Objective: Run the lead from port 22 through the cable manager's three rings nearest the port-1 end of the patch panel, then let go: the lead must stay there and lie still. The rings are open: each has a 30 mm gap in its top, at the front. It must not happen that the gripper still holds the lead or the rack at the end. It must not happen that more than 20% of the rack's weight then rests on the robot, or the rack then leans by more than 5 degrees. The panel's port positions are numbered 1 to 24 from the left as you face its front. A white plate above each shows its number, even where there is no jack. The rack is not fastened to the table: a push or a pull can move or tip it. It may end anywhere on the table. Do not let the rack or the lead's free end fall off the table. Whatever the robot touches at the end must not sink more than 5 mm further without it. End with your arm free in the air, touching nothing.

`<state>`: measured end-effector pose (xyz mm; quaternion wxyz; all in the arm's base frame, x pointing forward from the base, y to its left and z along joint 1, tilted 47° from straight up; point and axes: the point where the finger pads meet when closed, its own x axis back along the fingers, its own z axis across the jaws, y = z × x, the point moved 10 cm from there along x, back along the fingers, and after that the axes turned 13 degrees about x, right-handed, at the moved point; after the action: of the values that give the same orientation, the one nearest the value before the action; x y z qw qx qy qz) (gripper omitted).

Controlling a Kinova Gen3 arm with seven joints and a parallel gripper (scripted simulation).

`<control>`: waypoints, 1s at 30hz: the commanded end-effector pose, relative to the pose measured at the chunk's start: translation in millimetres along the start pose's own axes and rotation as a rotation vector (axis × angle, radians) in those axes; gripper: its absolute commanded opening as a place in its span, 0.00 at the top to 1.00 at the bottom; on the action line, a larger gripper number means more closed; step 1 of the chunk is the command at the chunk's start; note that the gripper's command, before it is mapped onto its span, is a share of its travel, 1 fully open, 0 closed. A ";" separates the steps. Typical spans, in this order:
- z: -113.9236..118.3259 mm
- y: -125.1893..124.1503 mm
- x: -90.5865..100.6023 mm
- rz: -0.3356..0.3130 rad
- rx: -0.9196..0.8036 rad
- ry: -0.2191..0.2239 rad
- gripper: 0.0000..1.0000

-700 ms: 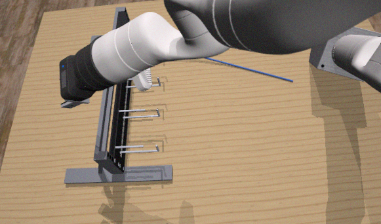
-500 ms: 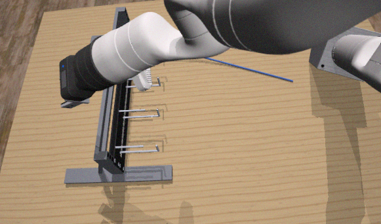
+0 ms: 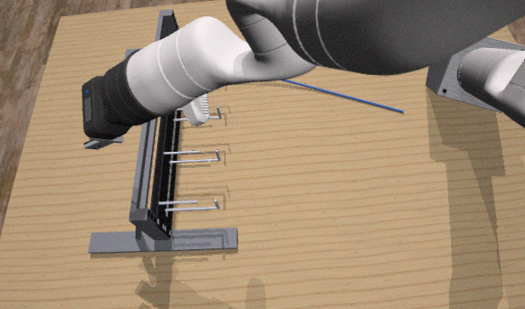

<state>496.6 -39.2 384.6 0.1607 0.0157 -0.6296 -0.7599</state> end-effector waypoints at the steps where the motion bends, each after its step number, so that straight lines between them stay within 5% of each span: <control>1: -0.9 0.3 0.5 -0.001 0.002 -0.001 0.00; 14: -4.8 -10.1 8.8 0.005 0.058 0.036 0.00; 30: -17.0 -52.3 44.4 0.034 0.279 0.200 0.00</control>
<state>447.2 -51.7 342.8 0.2340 0.1093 -0.7122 -0.6528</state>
